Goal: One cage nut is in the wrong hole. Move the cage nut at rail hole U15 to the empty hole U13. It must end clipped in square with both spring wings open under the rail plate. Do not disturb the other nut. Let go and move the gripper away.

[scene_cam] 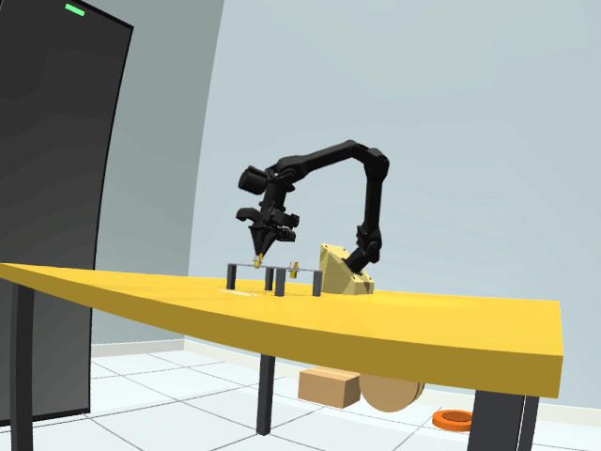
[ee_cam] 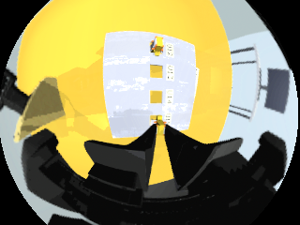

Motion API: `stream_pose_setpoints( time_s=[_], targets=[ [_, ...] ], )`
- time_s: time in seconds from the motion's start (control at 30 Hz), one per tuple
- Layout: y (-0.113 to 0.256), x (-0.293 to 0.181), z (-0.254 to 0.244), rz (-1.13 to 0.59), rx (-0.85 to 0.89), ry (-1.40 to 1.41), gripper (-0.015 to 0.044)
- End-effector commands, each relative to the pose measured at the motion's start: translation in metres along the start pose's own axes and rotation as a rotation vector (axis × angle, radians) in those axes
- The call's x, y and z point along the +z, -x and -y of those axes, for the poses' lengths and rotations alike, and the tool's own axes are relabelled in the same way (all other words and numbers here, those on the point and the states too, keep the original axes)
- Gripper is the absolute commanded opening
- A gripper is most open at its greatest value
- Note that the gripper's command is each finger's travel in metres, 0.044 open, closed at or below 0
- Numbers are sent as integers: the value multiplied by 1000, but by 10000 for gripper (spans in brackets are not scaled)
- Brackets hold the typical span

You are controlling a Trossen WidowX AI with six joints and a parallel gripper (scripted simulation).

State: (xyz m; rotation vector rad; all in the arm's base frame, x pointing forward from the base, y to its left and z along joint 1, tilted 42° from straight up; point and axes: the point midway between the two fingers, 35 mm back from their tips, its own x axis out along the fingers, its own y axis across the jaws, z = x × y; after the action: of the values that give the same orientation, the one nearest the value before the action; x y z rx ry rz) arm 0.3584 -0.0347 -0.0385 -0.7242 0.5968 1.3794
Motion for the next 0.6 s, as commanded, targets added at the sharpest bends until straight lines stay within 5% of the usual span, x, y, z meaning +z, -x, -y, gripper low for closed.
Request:
stream_pose_setpoints(
  time_s=[0.0,0.57],
  targets=[
    [0,-1,0,-2,5,3,31],
    [1,0,1,-2,17,4,31]
  ],
)
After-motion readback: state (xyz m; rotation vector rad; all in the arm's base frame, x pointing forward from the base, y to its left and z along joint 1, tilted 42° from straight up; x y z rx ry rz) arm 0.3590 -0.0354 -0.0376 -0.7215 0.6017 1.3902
